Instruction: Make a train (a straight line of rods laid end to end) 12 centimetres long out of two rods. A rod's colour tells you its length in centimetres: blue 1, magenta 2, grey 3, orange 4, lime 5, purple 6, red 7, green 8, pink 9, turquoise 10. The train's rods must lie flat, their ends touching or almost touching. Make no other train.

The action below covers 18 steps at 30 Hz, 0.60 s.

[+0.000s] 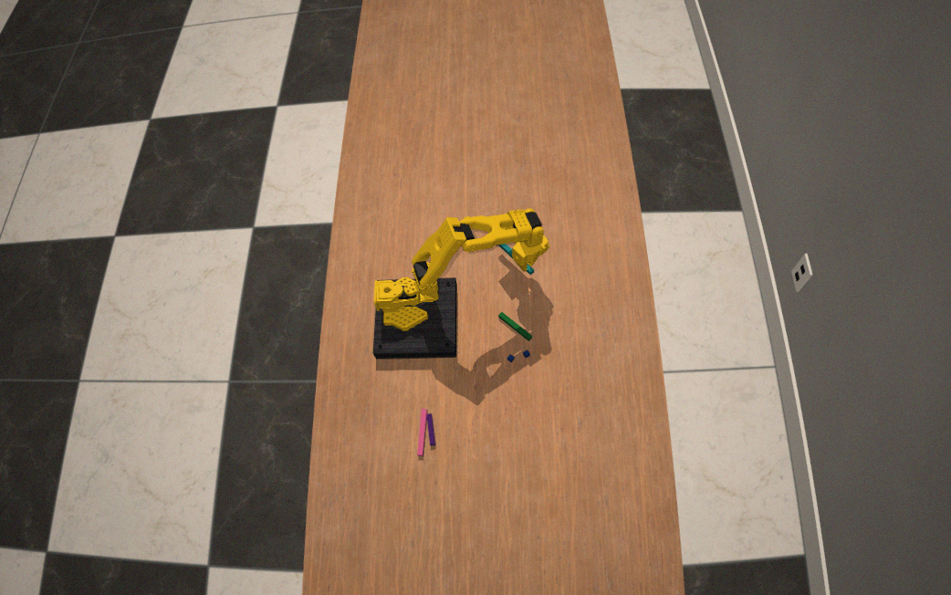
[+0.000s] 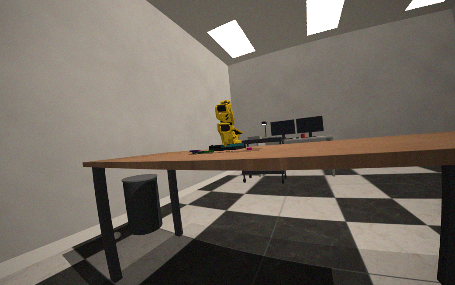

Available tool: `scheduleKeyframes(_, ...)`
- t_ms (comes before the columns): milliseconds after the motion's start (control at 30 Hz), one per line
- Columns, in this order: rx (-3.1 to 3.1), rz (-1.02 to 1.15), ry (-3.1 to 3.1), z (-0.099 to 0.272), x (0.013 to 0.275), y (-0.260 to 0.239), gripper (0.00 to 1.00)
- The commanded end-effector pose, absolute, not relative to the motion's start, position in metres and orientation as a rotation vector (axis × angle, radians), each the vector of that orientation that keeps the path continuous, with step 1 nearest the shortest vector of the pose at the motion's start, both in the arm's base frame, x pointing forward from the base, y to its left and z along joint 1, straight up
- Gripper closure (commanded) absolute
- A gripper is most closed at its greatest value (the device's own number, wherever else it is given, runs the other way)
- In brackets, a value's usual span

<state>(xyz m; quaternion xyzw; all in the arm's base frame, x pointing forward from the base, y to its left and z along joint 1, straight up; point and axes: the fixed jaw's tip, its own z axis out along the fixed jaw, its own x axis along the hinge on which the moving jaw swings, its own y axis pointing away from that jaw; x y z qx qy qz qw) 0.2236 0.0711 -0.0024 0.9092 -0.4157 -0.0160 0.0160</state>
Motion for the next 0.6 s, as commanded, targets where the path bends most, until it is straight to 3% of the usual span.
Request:
scheduleKeyframes(0, 2.835, -0.029, -1.311, -0.0003, 0.2223, 0.078, 1.0)
scheduleKeyframes(567, 2.835, -0.028, -1.311, -0.0003, 0.2213, 0.0803, 1.0)
